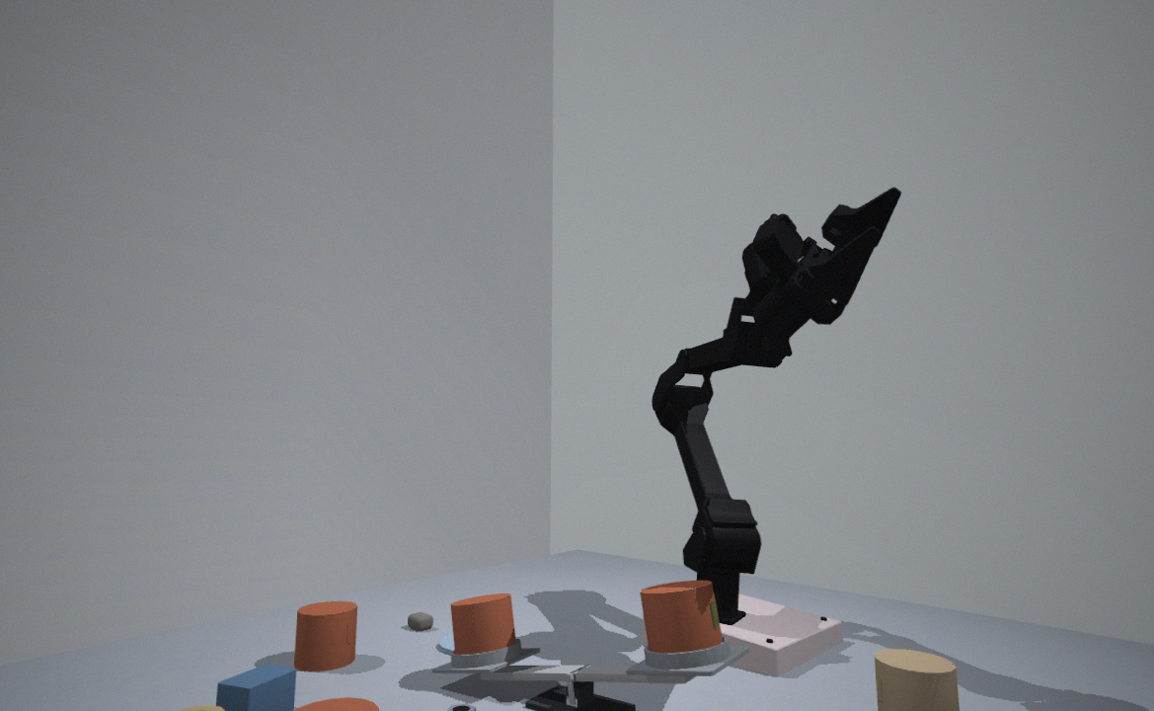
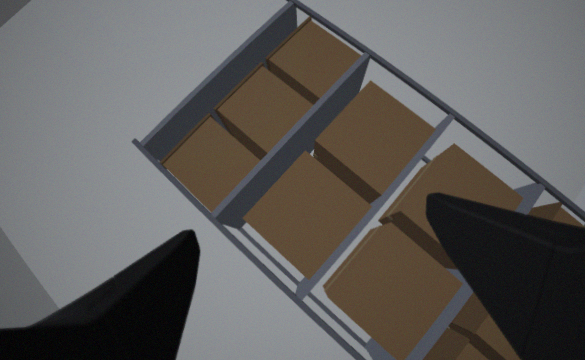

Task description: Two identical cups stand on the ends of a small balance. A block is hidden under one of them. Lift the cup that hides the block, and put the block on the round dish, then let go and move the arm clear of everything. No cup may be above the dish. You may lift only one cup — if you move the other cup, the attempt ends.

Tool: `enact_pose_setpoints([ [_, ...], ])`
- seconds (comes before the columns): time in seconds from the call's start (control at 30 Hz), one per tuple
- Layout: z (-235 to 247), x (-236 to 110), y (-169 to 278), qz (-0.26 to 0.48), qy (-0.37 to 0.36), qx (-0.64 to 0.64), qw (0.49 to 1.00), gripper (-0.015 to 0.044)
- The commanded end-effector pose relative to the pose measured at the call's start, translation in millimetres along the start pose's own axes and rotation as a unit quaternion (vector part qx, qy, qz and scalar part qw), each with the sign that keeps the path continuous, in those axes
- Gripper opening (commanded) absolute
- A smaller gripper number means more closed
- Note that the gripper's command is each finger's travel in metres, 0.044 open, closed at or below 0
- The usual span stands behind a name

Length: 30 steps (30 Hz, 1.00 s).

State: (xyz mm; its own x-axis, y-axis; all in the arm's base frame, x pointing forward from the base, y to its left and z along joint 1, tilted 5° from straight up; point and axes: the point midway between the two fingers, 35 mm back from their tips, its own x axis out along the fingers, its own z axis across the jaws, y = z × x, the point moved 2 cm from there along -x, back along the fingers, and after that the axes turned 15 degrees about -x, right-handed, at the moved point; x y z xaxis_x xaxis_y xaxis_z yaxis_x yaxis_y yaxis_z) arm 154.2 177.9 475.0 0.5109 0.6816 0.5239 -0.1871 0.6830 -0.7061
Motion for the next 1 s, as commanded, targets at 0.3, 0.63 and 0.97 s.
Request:
enact_pose_setpoints([
  [0.3, -65.7, -17.2, -4.0, 0.059, 0.136, -0.147, 0.978, 0.044],
  [0.63, -119.4, -50.3, -8.0, 0.129, 0.249, -0.238, 0.93, 0.044],
  [0.97, -164.6, -102.2, -13.3, 0.215, 0.358, -0.295, 0.859, 0.044],
])
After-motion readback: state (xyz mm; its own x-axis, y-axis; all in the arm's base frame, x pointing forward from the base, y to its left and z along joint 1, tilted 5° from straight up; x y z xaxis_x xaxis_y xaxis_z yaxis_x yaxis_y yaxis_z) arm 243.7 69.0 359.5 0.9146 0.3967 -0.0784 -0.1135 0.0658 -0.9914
